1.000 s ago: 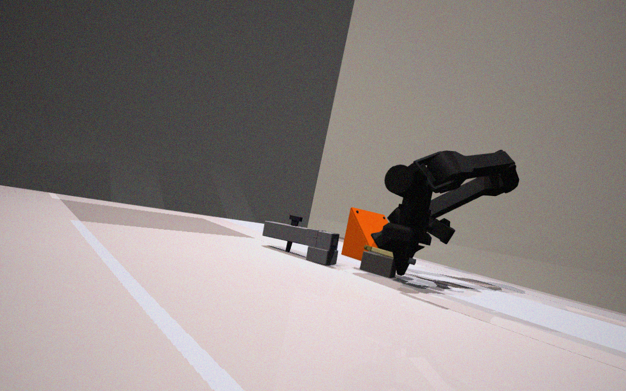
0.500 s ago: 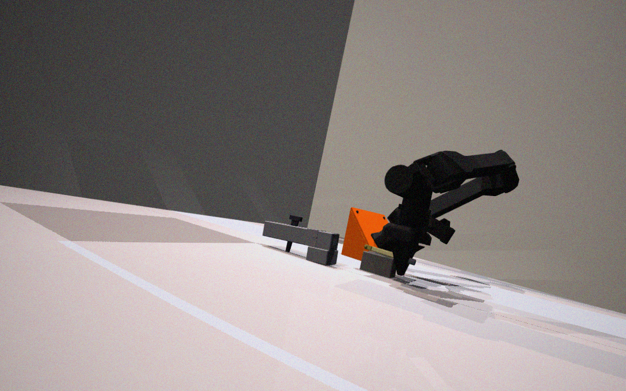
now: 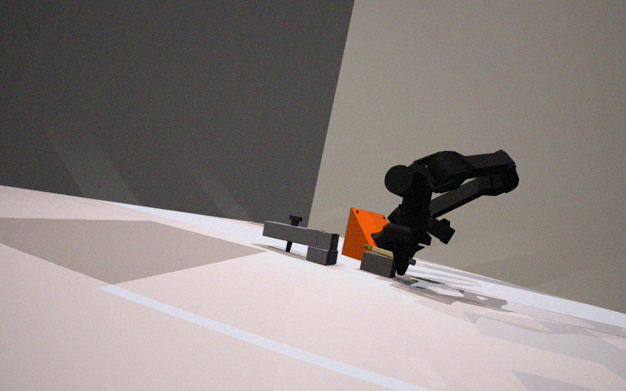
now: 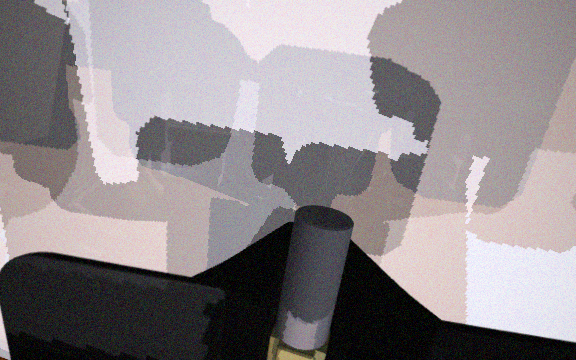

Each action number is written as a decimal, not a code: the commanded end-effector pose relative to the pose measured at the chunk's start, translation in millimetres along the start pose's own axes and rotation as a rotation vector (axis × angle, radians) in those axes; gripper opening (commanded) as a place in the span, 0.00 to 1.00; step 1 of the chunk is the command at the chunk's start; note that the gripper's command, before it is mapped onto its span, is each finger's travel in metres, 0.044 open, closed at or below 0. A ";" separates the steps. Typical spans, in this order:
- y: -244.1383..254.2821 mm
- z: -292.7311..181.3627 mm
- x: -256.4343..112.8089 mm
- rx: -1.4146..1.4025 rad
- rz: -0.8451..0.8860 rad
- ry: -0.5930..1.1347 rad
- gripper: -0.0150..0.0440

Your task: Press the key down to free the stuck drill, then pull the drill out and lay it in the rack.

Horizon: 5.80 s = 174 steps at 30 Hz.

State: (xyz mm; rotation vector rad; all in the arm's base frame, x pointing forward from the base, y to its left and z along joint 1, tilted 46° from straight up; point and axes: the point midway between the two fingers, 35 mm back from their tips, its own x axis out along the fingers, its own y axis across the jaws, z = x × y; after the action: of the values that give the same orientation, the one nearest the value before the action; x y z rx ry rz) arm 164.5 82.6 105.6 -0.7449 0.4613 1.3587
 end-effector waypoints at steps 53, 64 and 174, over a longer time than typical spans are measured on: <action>3.9 -2.9 6.5 -0.010 0.018 -0.007 0.25; 3.9 -2.9 6.5 -0.010 0.018 -0.007 0.25; -238.2 -153.3 -97.3 1.205 -0.485 0.017 1.00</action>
State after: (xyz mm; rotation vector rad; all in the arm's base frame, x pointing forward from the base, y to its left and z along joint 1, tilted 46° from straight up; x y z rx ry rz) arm 340.0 -75.2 124.0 -0.0856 0.9055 0.6542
